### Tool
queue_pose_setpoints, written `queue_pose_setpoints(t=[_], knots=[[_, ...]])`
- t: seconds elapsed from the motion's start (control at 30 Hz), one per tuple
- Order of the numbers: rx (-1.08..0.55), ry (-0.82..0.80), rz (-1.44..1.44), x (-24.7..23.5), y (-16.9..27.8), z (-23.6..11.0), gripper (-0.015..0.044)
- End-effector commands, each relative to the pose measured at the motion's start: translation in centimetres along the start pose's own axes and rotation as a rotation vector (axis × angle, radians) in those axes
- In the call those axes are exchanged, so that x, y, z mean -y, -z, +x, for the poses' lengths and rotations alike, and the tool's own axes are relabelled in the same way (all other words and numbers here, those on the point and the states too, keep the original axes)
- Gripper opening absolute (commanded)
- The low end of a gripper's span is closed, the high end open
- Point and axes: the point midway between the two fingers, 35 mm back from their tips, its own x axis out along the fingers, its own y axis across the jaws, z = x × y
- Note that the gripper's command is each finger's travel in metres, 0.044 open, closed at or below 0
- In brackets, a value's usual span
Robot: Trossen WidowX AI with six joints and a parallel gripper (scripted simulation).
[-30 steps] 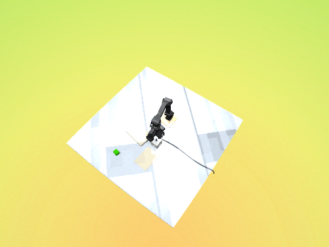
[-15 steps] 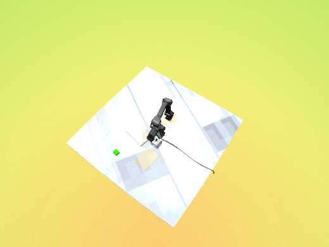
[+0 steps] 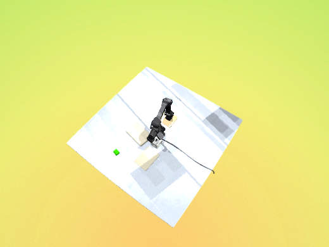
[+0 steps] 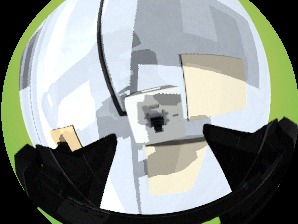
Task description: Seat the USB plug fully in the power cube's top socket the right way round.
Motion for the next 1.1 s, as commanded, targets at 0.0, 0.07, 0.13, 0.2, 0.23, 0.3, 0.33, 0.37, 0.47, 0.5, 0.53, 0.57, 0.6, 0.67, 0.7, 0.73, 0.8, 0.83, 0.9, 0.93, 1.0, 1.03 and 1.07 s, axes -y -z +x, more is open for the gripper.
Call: queue_pose_setpoints(t=[0.0, 0.07, 0.13, 0.2, 0.23, 0.3, 0.33, 0.37, 0.47, 0.5, 0.53, 0.57, 0.6, 0.67, 0.7, 0.73, 0.8, 0.83, 0.9, 0.93, 1.0, 1.03, 1.07], knots=[[0.003, -0.008, -0.003, -0.1, -0.1, 0.6, 0.0440], [0.003, -0.008, -0.003, -0.1, -0.1, 0.8, 0.0440], [0.003, -0.008, -0.003, -0.1, -0.1, 1.0, 0.0440], [0.003, -0.008, -0.003, -0.1, -0.1, 1.2, 0.0440], [0.003, -0.008, -0.003, -0.1, -0.1, 1.3, 0.0440], [0.003, -0.008, -0.003, -0.1, -0.1, 1.5, 0.0440], [0.003, -0.008, -0.003, -0.1, -0.1, 1.6, 0.0440], [0.003, -0.008, -0.003, -0.1, -0.1, 1.7, 0.0440], [0.003, -0.008, -0.003, -0.1, -0.1, 1.7, 0.0440], [0.003, -0.008, -0.003, -0.1, -0.1, 1.7, 0.0440], [0.003, -0.008, -0.003, -0.1, -0.1, 1.7, 0.0440], [0.003, -0.008, -0.003, -0.1, -0.1, 1.7, 0.0440], [0.003, -0.008, -0.003, -0.1, -0.1, 1.7, 0.0440], [0.003, -0.008, -0.003, -0.1, -0.1, 1.7, 0.0440], [-0.001, -0.002, -0.002, -0.1, 0.0, 1.5, 0.0414], [-0.001, -0.002, -0.002, -0.1, 0.0, 1.5, 0.0387], [-0.001, -0.002, -0.002, -0.1, 0.0, 1.5, 0.0335], [-0.001, -0.002, -0.002, -0.1, 0.0, 1.5, 0.0309], [-0.001, -0.002, -0.002, -0.1, 0.0, 1.5, 0.0256], [-0.001, -0.002, -0.002, -0.1, 0.0, 1.5, 0.0230], [-0.001, -0.002, -0.002, -0.1, 0.0, 1.5, 0.0177], [-0.001, -0.002, -0.002, -0.1, 0.0, 1.5, 0.0151], [-0.001, -0.002, -0.002, -0.1, 0.0, 1.5, 0.0125]])
